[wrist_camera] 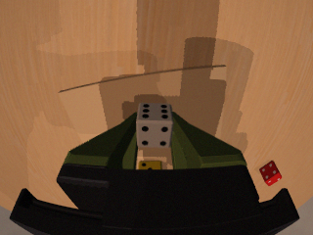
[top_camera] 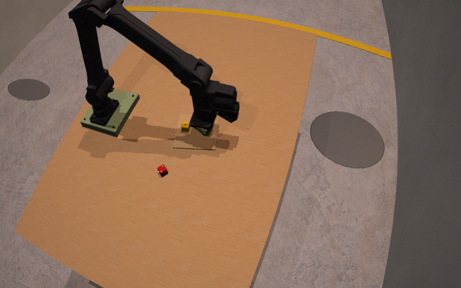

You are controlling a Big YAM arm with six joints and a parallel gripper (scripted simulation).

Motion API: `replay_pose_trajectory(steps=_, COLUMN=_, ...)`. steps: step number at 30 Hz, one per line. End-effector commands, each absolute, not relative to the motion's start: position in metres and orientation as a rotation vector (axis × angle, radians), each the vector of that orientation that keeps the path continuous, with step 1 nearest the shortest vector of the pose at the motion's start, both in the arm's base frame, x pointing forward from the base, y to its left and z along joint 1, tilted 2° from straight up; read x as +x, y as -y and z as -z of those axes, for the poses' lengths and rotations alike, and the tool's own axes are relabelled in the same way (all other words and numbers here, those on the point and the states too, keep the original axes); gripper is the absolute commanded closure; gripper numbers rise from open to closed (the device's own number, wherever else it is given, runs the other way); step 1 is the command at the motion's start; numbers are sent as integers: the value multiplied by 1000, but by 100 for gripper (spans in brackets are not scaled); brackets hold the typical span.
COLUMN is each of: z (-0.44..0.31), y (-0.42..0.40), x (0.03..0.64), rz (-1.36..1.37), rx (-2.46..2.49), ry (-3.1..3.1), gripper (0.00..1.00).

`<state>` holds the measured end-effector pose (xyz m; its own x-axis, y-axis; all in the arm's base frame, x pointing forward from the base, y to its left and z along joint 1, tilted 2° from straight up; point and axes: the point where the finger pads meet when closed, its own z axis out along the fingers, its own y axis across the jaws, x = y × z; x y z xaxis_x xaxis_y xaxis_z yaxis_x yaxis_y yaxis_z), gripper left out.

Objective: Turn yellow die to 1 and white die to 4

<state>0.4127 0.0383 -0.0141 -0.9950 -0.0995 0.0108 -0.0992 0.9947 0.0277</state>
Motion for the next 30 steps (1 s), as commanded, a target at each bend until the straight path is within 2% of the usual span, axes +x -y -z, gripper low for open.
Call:
replay_pose_trajectory(steps=1, z=7, y=-46, x=420, rz=43, rx=161, ry=3151, gripper=80)
replay_pose_trajectory(steps=30, z=7, y=-49, x=418, rz=43, rx=165, ry=3150, gripper=80)
